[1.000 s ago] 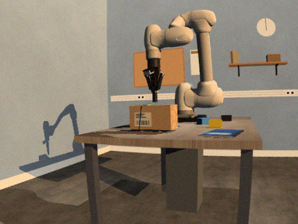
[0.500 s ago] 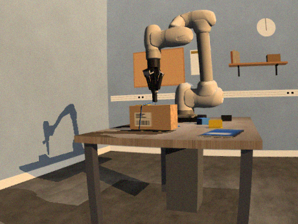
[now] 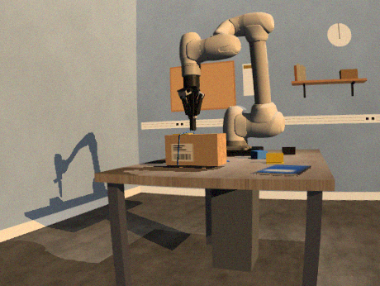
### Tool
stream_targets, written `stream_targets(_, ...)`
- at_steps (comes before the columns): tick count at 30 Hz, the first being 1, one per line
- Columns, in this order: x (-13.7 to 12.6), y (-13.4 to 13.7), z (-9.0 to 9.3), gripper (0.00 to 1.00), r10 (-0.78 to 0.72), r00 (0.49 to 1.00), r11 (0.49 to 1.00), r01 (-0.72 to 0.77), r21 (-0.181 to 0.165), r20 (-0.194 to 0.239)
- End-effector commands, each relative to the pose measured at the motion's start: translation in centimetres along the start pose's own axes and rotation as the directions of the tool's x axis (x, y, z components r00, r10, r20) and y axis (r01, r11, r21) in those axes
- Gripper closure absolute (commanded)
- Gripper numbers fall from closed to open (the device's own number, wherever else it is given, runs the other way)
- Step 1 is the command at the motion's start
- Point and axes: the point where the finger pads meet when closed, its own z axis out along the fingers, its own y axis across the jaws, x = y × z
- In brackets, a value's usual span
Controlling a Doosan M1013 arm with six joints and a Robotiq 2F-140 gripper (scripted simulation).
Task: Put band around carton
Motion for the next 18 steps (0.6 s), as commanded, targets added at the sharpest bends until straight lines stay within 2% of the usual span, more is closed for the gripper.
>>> stream_targets(1, 0.1, 0.3, -0.1, 0.9, 0.0, 1.0, 1.0, 0.0, 0.001, -0.001)
stream_targets(18, 0.6, 3.1, -0.1, 0.9, 0.0, 1.0, 1.0, 0.0, 0.0, -0.001)
